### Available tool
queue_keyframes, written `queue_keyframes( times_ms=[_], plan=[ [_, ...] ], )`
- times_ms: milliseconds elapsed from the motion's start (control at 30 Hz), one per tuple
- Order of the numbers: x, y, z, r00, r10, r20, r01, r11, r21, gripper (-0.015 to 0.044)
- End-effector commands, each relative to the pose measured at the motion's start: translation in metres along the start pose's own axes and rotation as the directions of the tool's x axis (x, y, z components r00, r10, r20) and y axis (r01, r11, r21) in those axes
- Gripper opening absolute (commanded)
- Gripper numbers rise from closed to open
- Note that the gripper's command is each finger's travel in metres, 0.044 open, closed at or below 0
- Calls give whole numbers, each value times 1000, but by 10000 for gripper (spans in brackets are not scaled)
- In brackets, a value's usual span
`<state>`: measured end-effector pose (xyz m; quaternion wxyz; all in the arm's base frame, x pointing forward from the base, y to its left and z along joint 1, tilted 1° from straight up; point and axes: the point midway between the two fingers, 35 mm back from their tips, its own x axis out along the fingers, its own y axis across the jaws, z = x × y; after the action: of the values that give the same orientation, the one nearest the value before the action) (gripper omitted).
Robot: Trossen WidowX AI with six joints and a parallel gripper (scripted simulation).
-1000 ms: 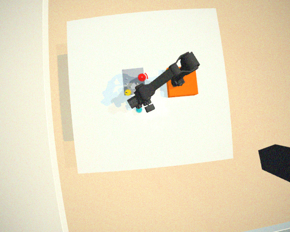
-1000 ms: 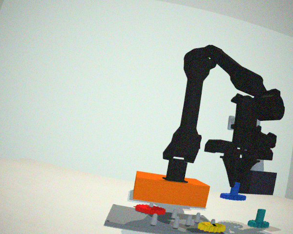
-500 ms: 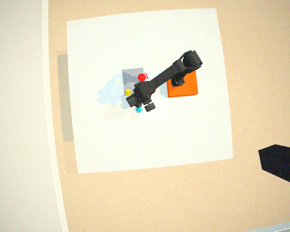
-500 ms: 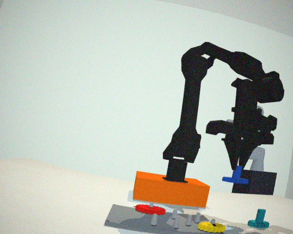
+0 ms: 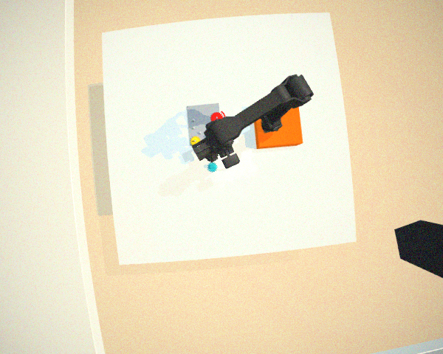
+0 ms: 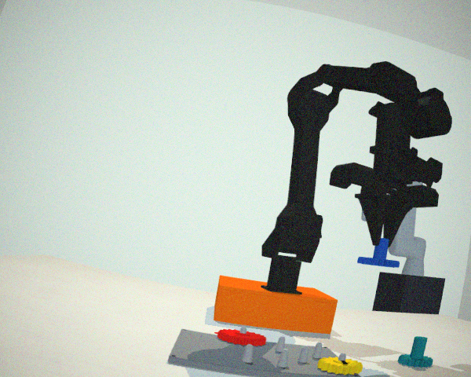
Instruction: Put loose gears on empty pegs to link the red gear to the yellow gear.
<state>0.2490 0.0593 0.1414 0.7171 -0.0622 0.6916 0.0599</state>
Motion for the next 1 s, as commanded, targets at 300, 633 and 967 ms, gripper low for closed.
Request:
queue_keyframes(
  times_ms=[300, 633, 967],
  plan=[
    [2, -14, 4, 1000, -2, 5, 2, 1000, -5, 0],
    [14, -34, 10, 1000, -3, 6, 3, 1000, -5, 0],
    [26, -54, 13, 1000, -5, 6, 5, 1000, -5, 0]
  ],
)
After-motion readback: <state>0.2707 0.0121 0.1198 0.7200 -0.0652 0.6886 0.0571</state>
